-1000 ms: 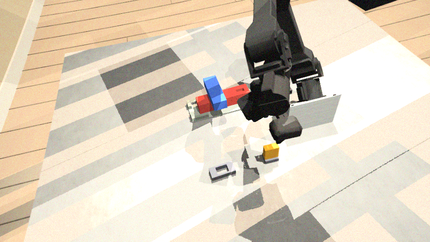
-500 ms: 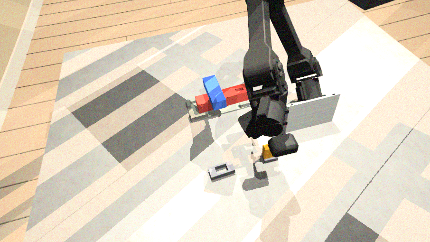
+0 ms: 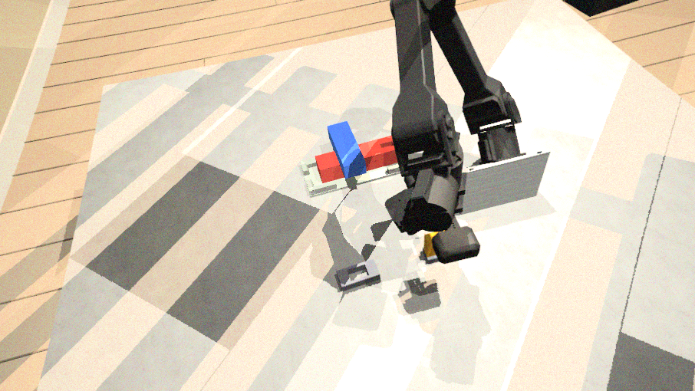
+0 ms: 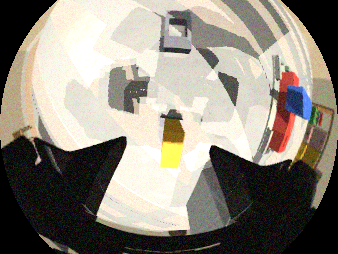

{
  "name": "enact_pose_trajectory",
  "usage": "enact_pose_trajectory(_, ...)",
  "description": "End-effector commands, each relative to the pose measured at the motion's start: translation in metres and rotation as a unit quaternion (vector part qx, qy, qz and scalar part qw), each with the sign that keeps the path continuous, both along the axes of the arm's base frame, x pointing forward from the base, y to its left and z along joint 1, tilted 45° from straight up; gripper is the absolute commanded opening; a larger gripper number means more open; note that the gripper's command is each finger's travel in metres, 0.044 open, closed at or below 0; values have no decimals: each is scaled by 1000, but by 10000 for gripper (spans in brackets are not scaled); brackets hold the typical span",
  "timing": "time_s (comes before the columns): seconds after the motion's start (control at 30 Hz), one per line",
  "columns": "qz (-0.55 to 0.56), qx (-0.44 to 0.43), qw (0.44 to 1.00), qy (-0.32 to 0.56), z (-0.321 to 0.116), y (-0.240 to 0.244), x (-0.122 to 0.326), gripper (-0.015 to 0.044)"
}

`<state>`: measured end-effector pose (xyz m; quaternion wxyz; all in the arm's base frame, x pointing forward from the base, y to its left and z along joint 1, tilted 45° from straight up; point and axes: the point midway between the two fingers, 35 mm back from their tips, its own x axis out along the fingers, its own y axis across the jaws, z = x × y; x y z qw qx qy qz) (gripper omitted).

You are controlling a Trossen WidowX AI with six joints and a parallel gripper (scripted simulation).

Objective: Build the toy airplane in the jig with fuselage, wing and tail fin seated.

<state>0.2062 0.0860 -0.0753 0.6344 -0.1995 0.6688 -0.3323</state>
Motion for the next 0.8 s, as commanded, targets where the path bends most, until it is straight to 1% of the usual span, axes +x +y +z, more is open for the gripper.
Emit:
enact_pose_trajectory(0.0, 3, -2, 1000, 1, -4, -5, -1, 440)
enact_pose_trajectory(0.47, 3, -2, 1000, 1, -17, -19, -4, 440)
enact_pose_trajectory(0.77, 3, -2, 1000, 1, -17, -19, -4, 204)
